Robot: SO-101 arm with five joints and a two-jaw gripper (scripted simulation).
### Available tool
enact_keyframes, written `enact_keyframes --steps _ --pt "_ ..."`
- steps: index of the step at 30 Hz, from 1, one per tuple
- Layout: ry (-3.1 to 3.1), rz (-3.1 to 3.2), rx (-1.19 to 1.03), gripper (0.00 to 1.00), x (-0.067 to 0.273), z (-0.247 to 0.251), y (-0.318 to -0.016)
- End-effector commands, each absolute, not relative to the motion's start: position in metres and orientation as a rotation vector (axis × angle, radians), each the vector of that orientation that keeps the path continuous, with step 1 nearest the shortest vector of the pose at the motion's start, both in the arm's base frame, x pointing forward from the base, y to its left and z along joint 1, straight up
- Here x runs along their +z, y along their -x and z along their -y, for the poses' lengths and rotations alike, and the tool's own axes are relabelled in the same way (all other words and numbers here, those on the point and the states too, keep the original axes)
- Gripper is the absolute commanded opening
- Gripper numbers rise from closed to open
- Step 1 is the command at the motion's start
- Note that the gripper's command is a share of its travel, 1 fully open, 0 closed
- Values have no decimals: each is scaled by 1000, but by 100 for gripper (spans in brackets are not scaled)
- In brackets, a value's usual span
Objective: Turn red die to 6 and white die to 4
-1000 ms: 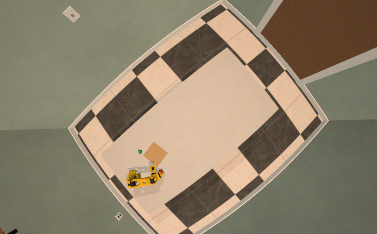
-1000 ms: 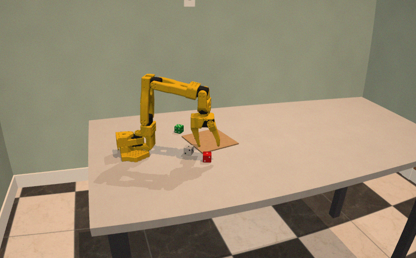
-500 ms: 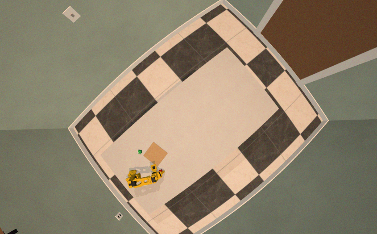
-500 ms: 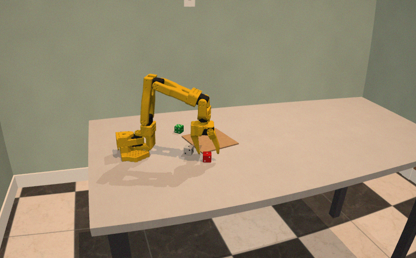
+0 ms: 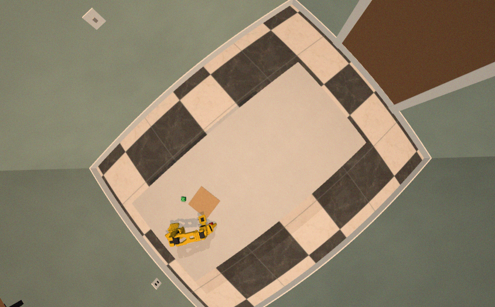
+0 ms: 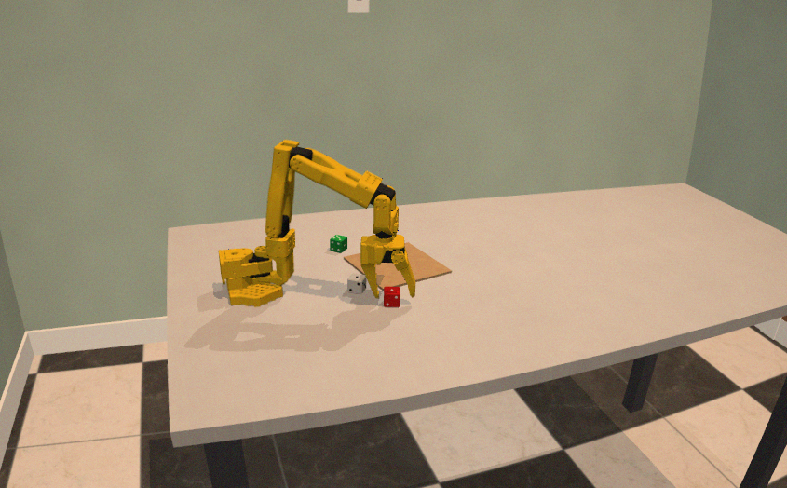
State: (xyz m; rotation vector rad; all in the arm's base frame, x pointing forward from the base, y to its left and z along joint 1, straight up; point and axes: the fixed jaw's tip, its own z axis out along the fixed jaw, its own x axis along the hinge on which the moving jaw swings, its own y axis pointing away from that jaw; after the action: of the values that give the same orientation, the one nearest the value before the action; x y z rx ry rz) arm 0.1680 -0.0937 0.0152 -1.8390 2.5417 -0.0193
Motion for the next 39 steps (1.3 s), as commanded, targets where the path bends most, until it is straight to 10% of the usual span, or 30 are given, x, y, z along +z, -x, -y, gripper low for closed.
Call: enact_keyframes --steps 1,39 --pt "1837 -2530 -49 31 17 96 -170" --pt "1837 -2530 -49 16 17 99 -178"
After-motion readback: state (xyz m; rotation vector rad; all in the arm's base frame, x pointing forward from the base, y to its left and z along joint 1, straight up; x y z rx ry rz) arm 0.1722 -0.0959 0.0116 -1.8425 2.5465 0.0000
